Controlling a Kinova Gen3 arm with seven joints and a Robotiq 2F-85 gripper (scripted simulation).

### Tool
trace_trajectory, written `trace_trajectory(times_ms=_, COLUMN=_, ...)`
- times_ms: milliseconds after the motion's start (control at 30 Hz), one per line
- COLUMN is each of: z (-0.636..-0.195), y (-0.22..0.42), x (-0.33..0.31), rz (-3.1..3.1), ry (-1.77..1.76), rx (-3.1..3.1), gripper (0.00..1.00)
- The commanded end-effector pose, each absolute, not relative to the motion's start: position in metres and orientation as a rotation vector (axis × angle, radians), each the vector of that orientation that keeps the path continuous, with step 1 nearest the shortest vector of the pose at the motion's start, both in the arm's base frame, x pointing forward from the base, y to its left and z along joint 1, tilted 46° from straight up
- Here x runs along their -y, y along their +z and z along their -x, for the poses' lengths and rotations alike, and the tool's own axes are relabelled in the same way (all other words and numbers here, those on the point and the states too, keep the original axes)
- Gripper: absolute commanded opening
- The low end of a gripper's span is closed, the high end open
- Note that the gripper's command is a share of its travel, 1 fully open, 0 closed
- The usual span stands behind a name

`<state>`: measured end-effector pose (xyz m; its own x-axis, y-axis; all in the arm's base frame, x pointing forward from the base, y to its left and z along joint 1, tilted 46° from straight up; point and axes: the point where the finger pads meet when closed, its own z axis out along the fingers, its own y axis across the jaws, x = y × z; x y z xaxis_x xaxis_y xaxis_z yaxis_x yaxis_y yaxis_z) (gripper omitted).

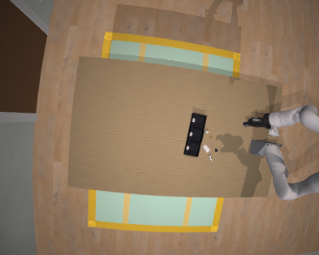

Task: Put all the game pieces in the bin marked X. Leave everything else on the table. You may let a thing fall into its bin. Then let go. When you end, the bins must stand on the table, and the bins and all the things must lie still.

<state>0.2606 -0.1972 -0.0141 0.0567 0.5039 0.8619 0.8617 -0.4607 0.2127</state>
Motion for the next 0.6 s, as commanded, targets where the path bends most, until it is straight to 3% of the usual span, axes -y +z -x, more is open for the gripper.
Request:
trace_trajectory(times_ms=0, z=-0.275, y=-0.006, x=0.188, rz=1.907, ry=-1.359, rx=1.524, gripper=0.09)
trace_trajectory(times_ms=567, z=-0.319, y=0.024, x=0.144, rz=1.238, ry=-1.337, rx=2.354, gripper=0.09)
